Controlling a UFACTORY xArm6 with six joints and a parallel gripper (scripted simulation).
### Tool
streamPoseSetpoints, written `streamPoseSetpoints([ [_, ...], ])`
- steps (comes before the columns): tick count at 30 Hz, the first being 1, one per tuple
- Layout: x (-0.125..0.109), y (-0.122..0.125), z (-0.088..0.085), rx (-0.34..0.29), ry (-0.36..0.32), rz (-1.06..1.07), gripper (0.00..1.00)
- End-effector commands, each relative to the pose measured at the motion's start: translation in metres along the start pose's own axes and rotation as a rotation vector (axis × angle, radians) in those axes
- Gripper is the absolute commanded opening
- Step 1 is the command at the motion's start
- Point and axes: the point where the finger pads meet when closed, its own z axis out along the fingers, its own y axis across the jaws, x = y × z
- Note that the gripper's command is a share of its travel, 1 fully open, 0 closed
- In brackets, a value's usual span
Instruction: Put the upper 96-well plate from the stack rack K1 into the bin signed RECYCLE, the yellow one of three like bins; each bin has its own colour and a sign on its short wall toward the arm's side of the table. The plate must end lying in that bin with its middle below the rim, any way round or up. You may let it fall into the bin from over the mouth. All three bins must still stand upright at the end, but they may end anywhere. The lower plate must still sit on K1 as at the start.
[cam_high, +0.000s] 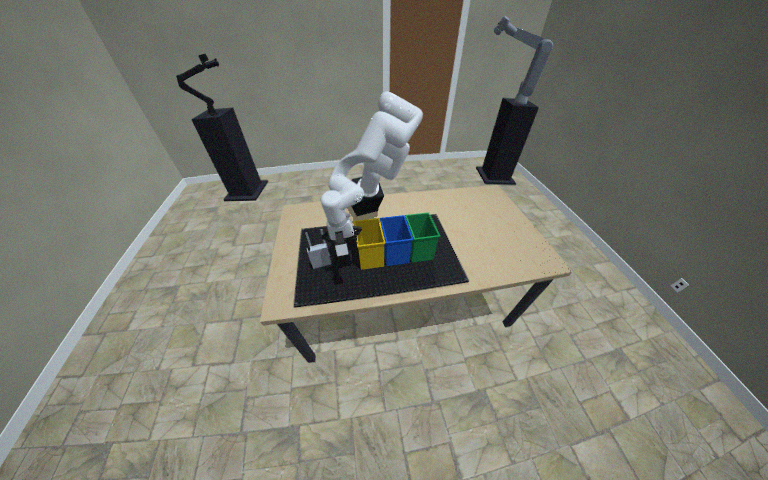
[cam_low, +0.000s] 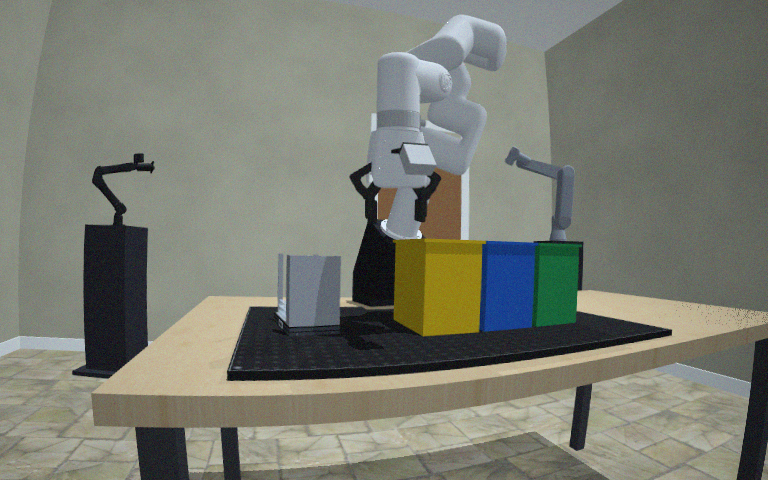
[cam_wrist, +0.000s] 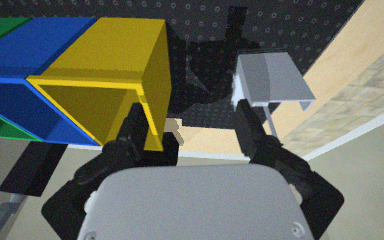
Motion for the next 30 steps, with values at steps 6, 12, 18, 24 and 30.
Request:
streamPoseSetpoints([
  [6, -0.02, 0.034, -0.006, -0.004, 0.036, -0.02, 1.0],
  [12, -0.029, 0.046, -0.008, -0.009, 0.054, -0.03, 1.0],
  [18, -0.045, 0.065, -0.012, -0.017, 0.072, -0.039, 1.0],
  [24, -0.062, 0.084, -0.016, -0.026, 0.092, -0.049, 1.0],
  [30, -0.073, 0.094, -0.018, -0.039, 0.112, -0.059, 1.0],
])
